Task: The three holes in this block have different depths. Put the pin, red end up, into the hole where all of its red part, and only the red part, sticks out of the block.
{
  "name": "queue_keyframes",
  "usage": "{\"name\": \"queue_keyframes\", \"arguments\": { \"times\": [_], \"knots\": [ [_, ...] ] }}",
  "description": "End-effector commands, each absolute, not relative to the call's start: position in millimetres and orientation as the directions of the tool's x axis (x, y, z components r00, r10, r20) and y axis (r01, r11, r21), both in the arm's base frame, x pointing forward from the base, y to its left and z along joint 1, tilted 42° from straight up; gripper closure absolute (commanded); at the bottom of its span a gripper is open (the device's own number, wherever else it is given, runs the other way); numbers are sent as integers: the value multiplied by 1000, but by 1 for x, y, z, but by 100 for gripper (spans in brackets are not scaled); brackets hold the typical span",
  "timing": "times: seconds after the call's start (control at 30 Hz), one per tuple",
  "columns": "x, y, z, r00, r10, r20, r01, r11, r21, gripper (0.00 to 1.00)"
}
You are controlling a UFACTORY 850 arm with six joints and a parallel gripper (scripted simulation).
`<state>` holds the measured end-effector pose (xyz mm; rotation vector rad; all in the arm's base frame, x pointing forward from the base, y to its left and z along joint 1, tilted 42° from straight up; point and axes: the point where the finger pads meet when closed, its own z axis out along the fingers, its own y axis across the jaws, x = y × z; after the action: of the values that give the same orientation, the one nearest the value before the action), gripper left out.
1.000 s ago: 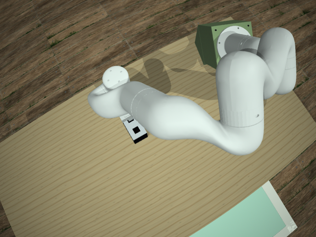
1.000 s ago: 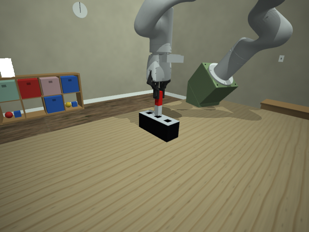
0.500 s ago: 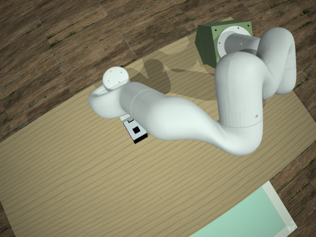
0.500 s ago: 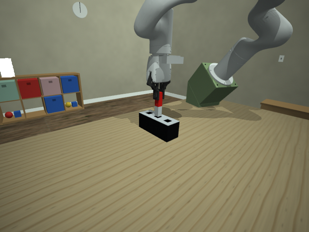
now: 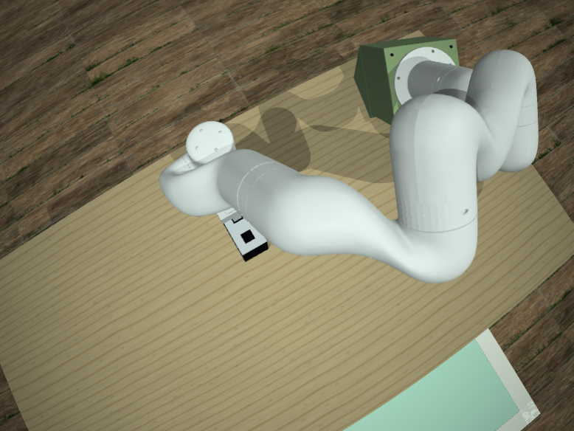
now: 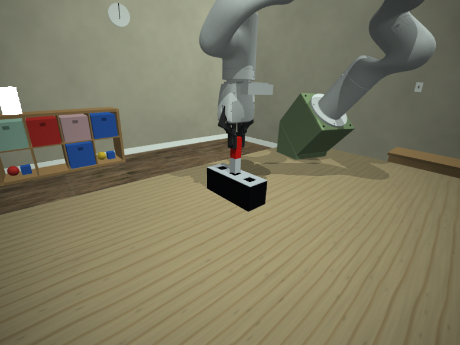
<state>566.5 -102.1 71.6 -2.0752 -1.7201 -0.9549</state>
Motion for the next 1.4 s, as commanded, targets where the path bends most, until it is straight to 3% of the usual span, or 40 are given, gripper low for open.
{"name": "queue_keyframes", "arguments": {
  "times": [0.0,1.37],
  "knots": [
    [567,-103,72,72,763,642,948,-252,193,100],
    [568,-100,69,72,763,642,948,-252,193,100]
  ]
}}
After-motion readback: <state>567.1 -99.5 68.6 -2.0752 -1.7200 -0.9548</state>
